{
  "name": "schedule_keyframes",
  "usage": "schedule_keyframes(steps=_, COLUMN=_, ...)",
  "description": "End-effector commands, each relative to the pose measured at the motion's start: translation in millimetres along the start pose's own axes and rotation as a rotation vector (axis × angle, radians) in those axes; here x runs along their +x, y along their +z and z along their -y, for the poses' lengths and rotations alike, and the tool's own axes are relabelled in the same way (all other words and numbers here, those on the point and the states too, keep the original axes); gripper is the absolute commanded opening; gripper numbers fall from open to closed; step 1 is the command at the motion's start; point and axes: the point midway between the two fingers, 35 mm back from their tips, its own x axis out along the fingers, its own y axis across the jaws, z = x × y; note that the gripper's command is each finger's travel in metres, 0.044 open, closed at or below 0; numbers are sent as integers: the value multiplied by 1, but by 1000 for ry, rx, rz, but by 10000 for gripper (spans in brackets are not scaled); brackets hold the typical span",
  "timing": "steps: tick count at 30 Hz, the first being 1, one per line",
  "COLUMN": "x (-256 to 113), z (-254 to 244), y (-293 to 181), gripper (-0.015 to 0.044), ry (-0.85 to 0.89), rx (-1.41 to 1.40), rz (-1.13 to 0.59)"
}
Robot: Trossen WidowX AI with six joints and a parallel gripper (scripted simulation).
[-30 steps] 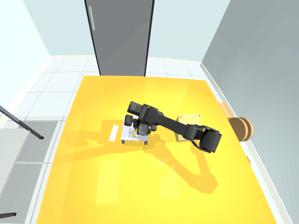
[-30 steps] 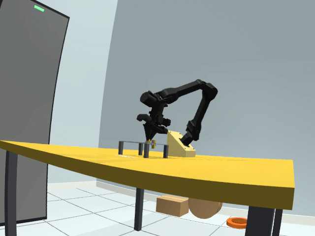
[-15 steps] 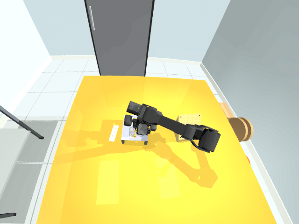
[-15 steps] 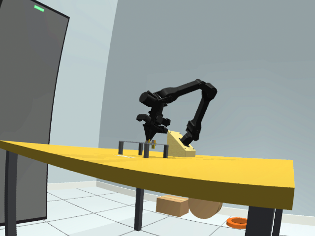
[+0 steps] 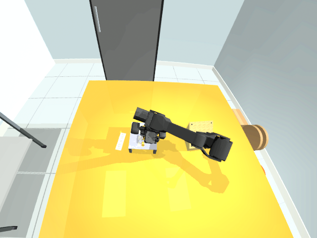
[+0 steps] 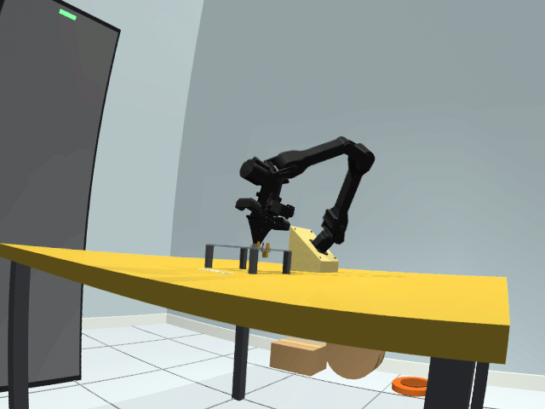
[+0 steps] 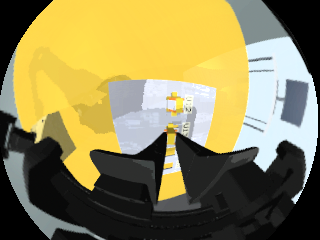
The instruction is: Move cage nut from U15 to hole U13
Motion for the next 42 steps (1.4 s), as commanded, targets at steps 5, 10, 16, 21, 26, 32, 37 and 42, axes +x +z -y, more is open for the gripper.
schedule_keyframes(steps=5, x=0, z=0, y=-1, gripper=29, ry=9, rx=-3, rz=-3)
schedule_keyframes(steps=10, x=0, z=1, y=-1, gripper=29, ry=17, rx=-4, rz=-3)
schedule_keyframes(steps=16, x=0, z=1, y=-1, gripper=29, ry=23, rx=-4, rz=-3)
schedule_keyframes(steps=21, x=1, z=1, y=-1, gripper=29, ry=32, rx=-4, rz=-3)
schedule_keyframes(steps=26, x=1, z=2, y=-1, gripper=29, ry=37, rx=-4, rz=-3)
schedule_keyframes(steps=32, x=1, z=2, y=-1, gripper=29, ry=43, rx=-4, rz=-3)
schedule_keyframes(steps=37, x=1, z=2, y=-1, gripper=29, ry=49, rx=-4, rz=-3)
schedule_keyframes(steps=42, x=1, z=2, y=-1, gripper=29, ry=58, rx=-5, rz=-3)
